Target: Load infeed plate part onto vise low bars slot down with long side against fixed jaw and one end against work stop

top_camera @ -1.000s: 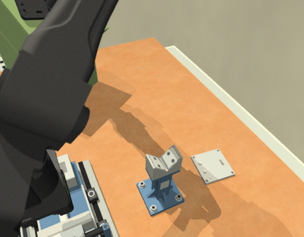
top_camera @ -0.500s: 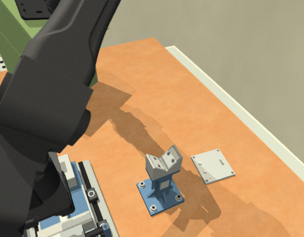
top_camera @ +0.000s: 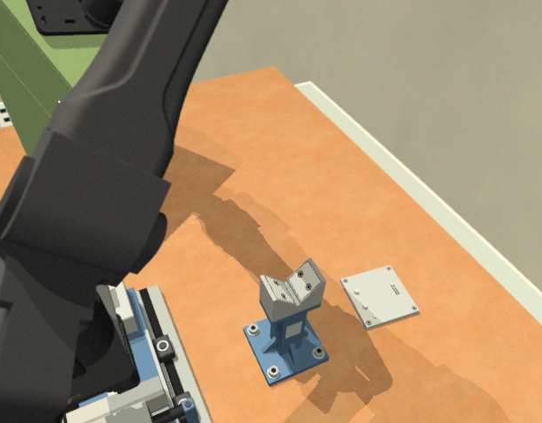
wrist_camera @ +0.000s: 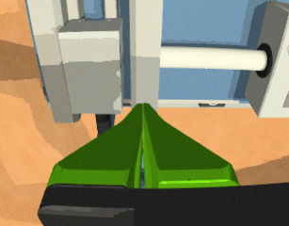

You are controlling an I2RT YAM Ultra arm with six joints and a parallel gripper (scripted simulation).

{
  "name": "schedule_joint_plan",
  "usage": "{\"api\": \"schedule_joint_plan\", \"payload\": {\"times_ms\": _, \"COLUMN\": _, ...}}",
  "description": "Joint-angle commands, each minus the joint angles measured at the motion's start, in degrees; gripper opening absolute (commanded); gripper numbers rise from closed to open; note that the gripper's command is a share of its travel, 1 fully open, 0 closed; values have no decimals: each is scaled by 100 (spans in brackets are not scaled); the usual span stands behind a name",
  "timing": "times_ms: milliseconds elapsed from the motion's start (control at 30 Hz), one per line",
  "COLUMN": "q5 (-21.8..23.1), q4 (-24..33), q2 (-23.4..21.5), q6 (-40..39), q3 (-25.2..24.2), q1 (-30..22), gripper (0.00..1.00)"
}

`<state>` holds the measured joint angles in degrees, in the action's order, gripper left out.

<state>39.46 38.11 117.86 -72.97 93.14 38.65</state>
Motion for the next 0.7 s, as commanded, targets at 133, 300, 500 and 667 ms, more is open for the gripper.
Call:
{"api": "schedule_joint_plan", "payload": {"times_ms": 133, "q5": -143, "q4": -253, "q2": 120, "q6": -149, "q3": -6, "q1": 32, "gripper": 0}}
{"api": "schedule_joint_plan", "payload": {"times_ms": 300, "q5": -174, "q4": -383, "q2": 181, "q6": -221, "q3": -86, "q1": -70, "gripper": 0}}
{"api": "schedule_joint_plan", "payload": {"times_ms": 500, "q5": -205, "q4": -518, "q2": 285, "q6": -293, "q3": -41, "q1": -157, "gripper": 0}}
{"api": "schedule_joint_plan", "payload": {"times_ms": 667, "q5": -216, "q4": -565, "q2": 240, "q6": -321, "q3": -39, "q1": -108, "gripper": 0}}
